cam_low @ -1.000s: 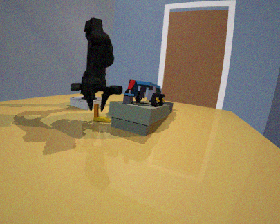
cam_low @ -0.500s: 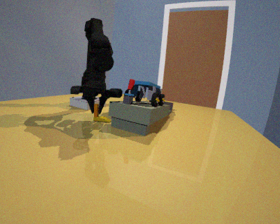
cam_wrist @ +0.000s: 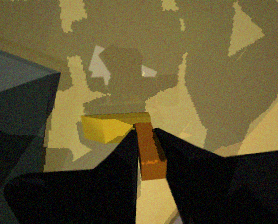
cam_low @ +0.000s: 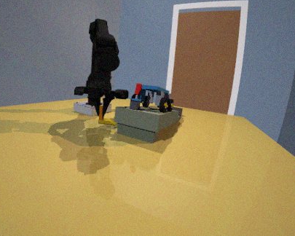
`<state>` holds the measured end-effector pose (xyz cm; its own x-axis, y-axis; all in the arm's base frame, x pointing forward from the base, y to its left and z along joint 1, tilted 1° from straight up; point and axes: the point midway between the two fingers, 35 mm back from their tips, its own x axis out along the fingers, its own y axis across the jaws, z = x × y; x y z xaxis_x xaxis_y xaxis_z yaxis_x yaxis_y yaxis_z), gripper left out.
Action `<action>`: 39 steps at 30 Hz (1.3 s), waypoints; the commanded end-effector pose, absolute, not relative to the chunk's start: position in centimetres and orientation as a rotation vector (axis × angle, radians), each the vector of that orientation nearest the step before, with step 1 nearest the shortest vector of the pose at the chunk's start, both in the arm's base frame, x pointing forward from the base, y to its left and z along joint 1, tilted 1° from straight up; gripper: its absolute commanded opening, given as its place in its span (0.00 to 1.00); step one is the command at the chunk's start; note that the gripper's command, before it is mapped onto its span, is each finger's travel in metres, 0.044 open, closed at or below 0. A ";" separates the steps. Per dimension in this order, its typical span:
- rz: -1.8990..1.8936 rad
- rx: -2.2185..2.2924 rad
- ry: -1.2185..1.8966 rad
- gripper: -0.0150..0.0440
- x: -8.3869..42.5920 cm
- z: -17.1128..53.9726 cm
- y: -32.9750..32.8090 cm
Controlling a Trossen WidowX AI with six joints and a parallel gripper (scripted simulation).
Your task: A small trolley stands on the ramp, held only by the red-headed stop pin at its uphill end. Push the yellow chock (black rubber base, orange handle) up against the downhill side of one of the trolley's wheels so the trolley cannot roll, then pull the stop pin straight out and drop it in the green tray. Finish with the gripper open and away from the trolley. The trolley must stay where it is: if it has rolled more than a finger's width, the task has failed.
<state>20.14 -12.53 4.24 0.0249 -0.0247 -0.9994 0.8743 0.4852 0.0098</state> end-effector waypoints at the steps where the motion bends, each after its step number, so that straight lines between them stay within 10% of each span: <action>1: -0.829 0.820 1.359 0.25 20.2 5.8 -12.5; 39: -0.829 0.821 1.358 0.25 20.0 17.5 -12.3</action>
<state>19.71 -12.21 16.51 0.0298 -0.0275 -0.9992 0.8734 0.4868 0.0126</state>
